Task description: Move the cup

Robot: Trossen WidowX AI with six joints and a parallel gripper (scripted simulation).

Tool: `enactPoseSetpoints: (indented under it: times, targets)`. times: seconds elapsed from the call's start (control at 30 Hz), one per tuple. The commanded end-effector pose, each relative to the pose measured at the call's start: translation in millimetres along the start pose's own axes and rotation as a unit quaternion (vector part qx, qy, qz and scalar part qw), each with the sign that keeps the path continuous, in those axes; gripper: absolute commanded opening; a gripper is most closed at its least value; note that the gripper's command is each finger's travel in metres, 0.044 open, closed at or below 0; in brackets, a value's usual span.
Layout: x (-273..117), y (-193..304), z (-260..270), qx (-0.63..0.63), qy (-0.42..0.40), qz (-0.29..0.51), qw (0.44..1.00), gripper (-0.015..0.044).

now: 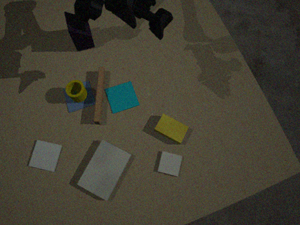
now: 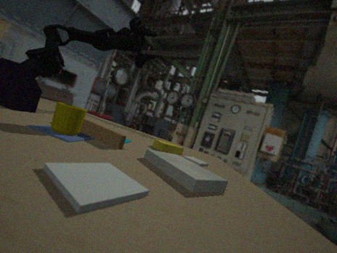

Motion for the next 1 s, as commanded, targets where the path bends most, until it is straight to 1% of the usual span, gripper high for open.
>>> enactPoseSetpoints:
  times: [0.0,0.03,0.13,0.27,0.4,0.5,0.57,0.63,0.8,0.87,0.97]
  targets:
    - [2,2,0,-0.006,-0.002,0.007,1.0,0.0374]
    - [7,9,0,-0.025,-0.007,0.027,0.999,0.0348]
    - [30,48,-4,-0.122,-0.051,0.139,0.981,0.0269]
    - [48,107,-11,-0.222,-0.149,0.274,0.924,0.0167]
    - [50,165,-18,-0.266,-0.269,0.375,0.846,0.0167]
    - [43,205,-23,-0.267,-0.367,0.423,0.784,0.0167]
    - [36,227,-26,-0.257,-0.433,0.437,0.746,0.0167]
    - [28,245,-28,-0.242,-0.496,0.434,0.712,0.0167]
    - [6,285,-35,-0.179,-0.633,0.377,0.652,0.0167]
    - [1,293,-37,-0.158,-0.66,0.354,0.643,0.0167]
    - [0,294,-37,-0.155,-0.663,0.351,0.642,0.0167]
Point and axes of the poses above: the point midway between the two fingers, 35 mm back from their tips, its own x axis out along the fingers, its own z axis across the jaws, y = z × x, the point moved 8 cm from there along -x, back along the fingers, and after that the axes turned 10 degrees about -x, right-handed, at the moved point
